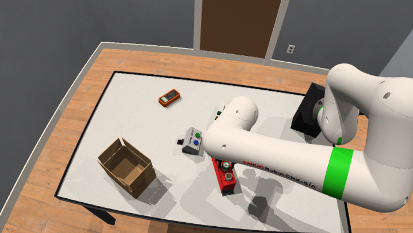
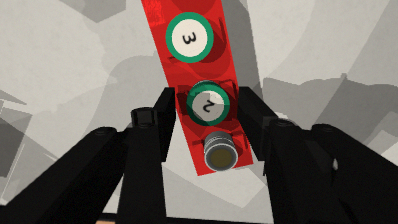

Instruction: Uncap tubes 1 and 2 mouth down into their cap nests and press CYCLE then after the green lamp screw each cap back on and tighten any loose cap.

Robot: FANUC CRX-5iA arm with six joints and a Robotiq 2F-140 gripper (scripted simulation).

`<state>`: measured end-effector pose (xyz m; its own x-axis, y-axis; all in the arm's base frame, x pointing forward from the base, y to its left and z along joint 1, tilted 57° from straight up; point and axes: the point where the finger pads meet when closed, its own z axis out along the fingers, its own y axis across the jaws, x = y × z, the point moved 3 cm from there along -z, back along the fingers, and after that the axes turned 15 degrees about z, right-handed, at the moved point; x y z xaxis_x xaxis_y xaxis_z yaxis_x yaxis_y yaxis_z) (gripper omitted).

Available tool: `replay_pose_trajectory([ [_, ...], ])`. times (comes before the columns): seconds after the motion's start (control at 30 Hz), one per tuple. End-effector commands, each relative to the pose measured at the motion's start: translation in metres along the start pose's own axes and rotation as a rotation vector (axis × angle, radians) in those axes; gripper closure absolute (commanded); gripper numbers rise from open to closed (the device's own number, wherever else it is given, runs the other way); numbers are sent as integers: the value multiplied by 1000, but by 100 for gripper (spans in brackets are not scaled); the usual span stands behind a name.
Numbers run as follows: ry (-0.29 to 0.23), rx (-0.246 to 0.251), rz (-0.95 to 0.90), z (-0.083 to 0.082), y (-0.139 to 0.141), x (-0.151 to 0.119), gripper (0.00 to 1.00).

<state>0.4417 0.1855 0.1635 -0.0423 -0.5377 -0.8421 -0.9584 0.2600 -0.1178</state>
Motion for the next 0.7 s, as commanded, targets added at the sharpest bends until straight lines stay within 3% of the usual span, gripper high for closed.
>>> replay_pose_trajectory([
  [0.0,15,-2,10,-1,-1,0,59],
  [0.03,15,-2,10,-1,-1,0,70],
  [0.5,15,-2,10,-1,-1,0,70],
  [0.67,15,-4,-240,-1,-1,0,70],
])
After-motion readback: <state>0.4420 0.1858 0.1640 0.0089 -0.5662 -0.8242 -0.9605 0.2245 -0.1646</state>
